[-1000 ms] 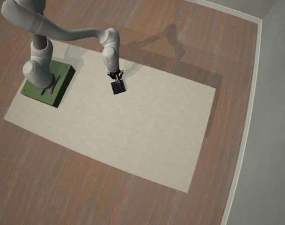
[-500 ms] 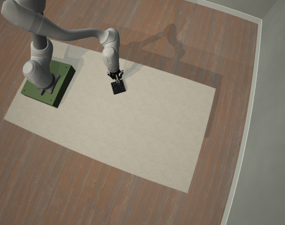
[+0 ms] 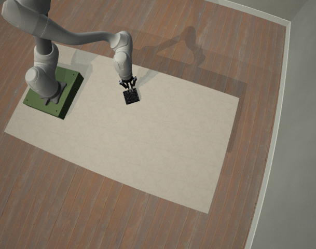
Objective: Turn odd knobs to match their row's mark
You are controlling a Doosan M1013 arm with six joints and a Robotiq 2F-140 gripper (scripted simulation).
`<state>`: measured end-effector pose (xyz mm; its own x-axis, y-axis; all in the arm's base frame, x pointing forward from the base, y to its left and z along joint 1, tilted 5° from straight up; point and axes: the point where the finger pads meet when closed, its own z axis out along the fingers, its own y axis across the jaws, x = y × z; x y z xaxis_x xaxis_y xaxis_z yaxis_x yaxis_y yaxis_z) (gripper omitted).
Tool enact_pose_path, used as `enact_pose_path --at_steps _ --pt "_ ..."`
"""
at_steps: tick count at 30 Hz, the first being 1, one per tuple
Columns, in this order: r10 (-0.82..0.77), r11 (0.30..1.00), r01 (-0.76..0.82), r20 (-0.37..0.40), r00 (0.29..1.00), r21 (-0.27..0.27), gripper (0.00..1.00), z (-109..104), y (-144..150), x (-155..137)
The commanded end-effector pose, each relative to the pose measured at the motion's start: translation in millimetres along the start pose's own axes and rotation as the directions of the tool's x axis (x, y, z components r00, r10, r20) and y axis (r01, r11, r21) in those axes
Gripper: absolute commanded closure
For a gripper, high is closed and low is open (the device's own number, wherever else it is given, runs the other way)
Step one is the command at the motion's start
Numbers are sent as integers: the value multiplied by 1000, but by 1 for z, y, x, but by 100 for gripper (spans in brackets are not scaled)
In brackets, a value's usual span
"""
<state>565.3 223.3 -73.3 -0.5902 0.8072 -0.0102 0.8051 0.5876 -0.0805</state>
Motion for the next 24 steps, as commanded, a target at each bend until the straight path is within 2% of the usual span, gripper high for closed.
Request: enact_pose_path --at_steps 1,11,24 --pt "-94 996 94 -4 996 -1 95 0 0 0" --pt "-232 973 232 -3 973 -2 95 0 0 0" --pt "-246 969 246 -3 969 -2 95 0 0 0"
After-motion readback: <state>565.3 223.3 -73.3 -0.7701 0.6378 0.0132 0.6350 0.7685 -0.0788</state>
